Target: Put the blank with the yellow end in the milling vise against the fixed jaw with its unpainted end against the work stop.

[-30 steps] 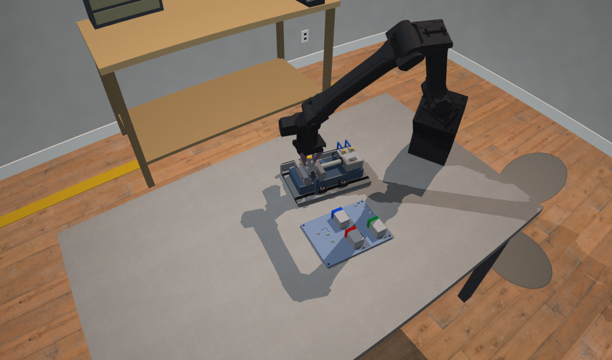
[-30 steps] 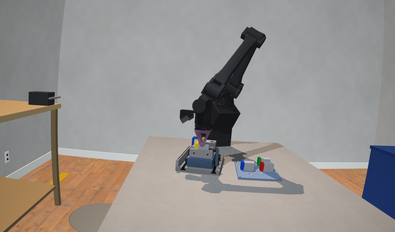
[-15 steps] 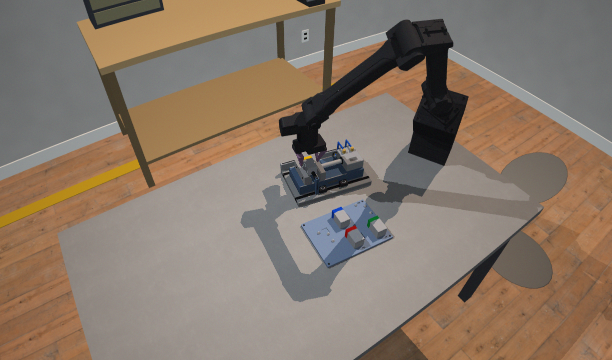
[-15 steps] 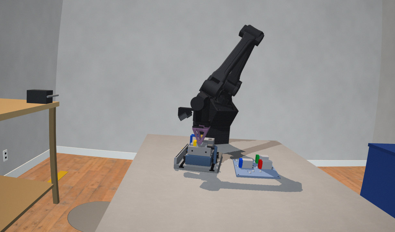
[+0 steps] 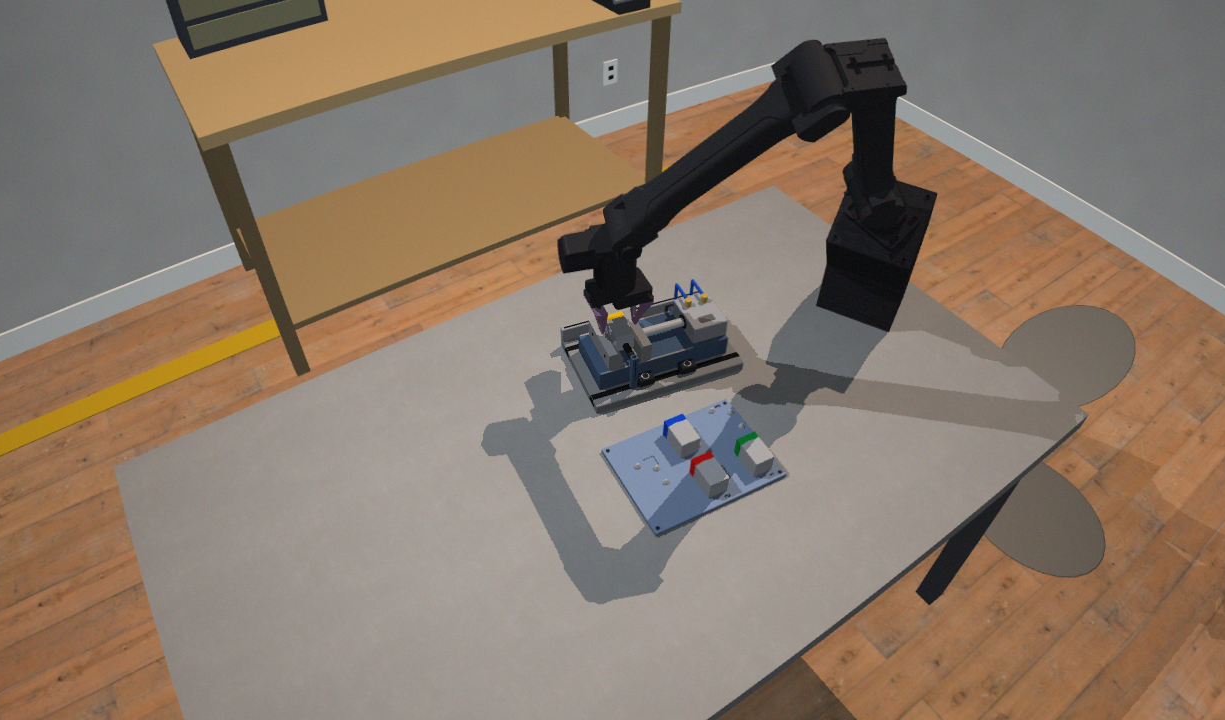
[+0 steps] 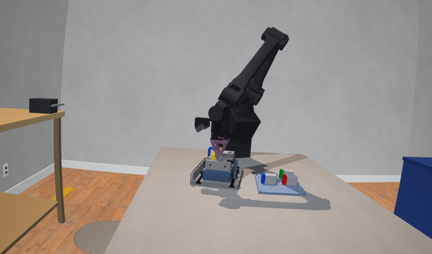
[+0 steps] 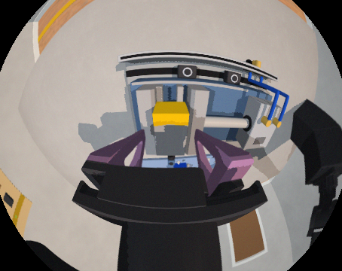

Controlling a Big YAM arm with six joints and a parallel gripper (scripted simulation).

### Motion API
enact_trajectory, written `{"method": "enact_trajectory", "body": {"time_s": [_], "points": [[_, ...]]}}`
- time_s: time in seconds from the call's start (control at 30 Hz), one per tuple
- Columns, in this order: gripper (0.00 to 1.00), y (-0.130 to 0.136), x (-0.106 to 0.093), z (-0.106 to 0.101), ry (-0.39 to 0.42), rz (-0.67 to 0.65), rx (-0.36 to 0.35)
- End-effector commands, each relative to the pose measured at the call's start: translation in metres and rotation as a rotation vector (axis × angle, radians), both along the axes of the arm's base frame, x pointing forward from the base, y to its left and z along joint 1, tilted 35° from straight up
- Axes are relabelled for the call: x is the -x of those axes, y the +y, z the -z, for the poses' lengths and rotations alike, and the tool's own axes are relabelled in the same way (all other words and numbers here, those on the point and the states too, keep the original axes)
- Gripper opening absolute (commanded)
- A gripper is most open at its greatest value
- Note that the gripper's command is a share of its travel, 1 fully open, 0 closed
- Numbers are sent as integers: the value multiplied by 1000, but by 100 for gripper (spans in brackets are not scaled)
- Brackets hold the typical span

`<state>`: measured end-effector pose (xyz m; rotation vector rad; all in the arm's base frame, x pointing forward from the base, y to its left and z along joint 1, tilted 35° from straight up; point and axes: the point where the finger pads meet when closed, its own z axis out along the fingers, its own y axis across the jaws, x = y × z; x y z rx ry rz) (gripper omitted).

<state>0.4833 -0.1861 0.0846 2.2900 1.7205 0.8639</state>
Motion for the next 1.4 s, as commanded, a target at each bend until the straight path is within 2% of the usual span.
{"method": "enact_trajectory", "body": {"time_s": [0.0, 0.43, 0.8, 0.87, 0.9, 0.93, 1.0, 1.2, 1.37], "points": [[64, -3, -11, -14, -35, -6, 23], [64, -3, -11, -15, -35, -5, 23], [64, -11, -2, -31, -41, -1, 28], [64, -11, -2, -31, -41, -1, 28], [64, -3, -5, -19, -18, -20, 13], [64, -7, -2, -28, -31, -11, 21], [64, -14, 8, -32, -30, 7, 21], [64, -17, 7, -53, -48, -2, 32], [64, -17, 7, -53, -48, -2, 32]]}}
